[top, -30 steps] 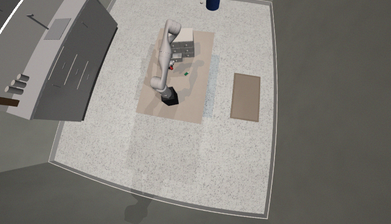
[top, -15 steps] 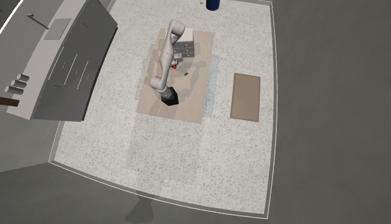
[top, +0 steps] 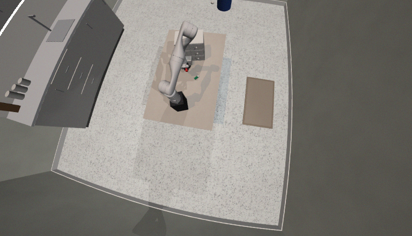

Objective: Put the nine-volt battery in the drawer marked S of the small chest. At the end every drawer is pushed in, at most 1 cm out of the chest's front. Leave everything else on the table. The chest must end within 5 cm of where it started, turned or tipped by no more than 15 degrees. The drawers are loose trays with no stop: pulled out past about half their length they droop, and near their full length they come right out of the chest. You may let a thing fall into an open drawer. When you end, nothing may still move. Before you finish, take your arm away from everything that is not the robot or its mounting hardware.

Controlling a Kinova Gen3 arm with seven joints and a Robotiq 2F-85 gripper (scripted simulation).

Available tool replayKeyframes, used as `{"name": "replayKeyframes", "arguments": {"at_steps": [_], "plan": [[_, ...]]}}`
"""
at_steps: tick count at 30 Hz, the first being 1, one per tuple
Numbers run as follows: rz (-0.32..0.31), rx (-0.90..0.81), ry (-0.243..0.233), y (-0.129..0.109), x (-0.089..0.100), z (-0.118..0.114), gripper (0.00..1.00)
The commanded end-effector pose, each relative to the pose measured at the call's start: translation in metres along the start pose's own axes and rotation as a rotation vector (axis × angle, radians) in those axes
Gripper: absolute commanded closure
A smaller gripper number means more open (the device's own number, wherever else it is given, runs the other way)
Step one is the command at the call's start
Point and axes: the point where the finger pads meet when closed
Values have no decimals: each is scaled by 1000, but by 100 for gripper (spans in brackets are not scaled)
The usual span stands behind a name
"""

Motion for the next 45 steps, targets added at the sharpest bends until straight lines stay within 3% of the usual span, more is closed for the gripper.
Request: {"name": "replayKeyframes", "arguments": {"at_steps": [1, 16, 28, 45], "plan": [[-3, -26, -2, 1, 1, -5, 77], [-3, -62, -2, 2, 1, -9, 77], [-3, -62, -2, 2, 25, -9, 77], [-4, -62, -2, 2, 27, -9, 77]]}}
Point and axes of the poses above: the point where the finger pads meet when closed, its own x axis back along the fingers, its own z axis across the jaws, y = z × x, and after that the axes turned 7 degrees about x, right-handed
